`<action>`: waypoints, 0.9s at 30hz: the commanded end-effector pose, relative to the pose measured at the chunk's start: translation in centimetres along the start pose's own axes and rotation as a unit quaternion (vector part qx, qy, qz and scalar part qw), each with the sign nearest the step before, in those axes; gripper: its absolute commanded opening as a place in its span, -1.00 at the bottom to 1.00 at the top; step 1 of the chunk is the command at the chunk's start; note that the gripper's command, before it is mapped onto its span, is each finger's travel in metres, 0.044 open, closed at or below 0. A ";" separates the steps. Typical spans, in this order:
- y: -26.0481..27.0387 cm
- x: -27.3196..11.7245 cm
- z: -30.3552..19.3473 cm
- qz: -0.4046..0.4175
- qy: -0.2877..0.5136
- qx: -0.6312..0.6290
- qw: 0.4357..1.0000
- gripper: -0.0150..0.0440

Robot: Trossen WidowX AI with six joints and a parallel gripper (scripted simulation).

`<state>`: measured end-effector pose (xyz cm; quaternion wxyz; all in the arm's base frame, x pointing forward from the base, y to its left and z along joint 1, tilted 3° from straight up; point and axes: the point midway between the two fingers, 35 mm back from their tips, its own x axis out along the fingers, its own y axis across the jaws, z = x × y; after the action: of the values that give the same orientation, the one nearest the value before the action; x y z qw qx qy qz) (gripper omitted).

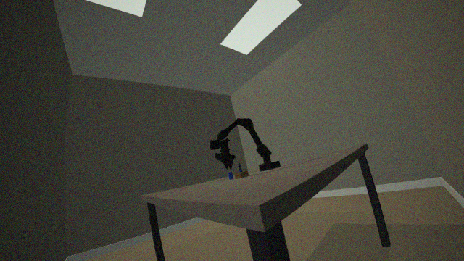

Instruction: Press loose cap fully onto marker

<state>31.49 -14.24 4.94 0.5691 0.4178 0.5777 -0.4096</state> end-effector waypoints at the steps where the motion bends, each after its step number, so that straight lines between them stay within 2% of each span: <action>1: -0.1 0.7 0.1 -0.003 0.000 0.002 1.000 0.36; 27: -0.2 4.8 0.1 -0.003 0.000 0.002 1.000 0.36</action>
<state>31.48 -14.31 0.75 0.5692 0.4181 0.5773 -0.4098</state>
